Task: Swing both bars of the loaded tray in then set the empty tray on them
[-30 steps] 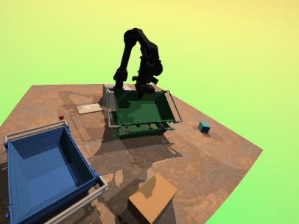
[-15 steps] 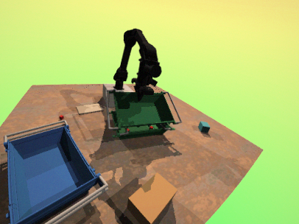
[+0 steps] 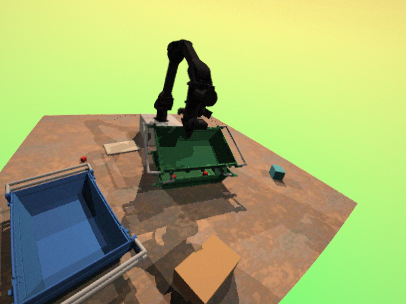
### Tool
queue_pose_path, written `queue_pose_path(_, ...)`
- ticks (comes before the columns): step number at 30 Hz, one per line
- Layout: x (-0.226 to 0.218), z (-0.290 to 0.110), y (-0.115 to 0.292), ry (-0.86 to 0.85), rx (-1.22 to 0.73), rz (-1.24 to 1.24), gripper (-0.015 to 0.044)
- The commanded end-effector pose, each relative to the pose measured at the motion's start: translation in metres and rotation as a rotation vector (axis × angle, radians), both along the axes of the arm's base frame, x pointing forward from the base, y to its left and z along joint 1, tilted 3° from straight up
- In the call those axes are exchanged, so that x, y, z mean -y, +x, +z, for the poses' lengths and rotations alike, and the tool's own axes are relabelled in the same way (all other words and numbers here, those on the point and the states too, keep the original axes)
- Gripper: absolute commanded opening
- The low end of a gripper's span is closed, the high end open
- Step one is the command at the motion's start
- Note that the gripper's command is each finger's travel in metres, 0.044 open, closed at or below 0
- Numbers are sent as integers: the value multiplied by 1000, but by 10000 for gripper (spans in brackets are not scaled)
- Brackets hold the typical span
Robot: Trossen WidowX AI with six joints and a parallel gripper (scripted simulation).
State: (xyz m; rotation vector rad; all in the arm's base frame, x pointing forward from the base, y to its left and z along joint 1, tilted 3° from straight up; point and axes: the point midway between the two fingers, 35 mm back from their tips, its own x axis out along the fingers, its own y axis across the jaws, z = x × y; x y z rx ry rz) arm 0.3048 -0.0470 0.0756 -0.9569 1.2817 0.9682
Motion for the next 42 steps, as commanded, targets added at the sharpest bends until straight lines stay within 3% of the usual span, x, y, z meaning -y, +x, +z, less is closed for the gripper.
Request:
queue_pose_path(1, -1, -3, -2, 2, 1, 1, 0)
queue_pose_path(42, -8, -41, -14, 2, 0, 1, 0)
